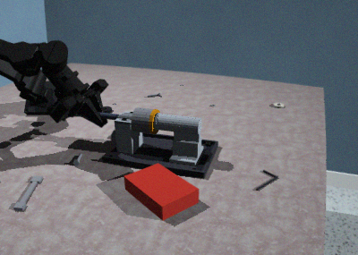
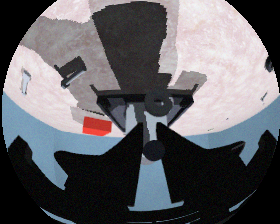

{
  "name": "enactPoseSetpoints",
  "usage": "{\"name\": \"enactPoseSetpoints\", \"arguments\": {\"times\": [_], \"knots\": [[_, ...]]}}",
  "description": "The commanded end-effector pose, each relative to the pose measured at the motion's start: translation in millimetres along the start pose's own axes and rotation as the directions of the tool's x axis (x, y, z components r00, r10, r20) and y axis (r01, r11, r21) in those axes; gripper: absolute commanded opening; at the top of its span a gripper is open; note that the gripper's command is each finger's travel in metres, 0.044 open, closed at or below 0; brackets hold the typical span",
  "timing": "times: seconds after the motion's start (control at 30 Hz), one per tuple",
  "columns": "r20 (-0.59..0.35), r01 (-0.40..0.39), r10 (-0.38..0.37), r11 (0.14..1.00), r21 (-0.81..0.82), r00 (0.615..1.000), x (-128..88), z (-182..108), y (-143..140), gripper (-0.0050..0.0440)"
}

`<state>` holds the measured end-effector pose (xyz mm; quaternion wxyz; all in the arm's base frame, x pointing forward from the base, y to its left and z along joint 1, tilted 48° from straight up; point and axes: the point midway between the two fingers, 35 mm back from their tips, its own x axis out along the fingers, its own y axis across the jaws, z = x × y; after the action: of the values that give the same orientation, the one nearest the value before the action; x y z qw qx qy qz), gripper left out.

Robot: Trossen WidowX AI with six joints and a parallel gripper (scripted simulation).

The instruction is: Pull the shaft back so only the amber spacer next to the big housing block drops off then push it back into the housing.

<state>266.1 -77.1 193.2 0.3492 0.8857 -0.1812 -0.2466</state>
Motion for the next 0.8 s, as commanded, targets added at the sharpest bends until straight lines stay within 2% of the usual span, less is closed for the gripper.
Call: {"name": "enactPoseSetpoints", "arguments": {"times": [0.0, 0.77], "knots": [[-0.001, -0.001, 0.001, 1.0, -0.002, 1.0, -0.6, 0.2, 0.3, 0.0], [-0.001, -0.001, 0.001, 1.0, -0.002, 1.0, -1.9, 1.6, 0.3, 0.0]]}}
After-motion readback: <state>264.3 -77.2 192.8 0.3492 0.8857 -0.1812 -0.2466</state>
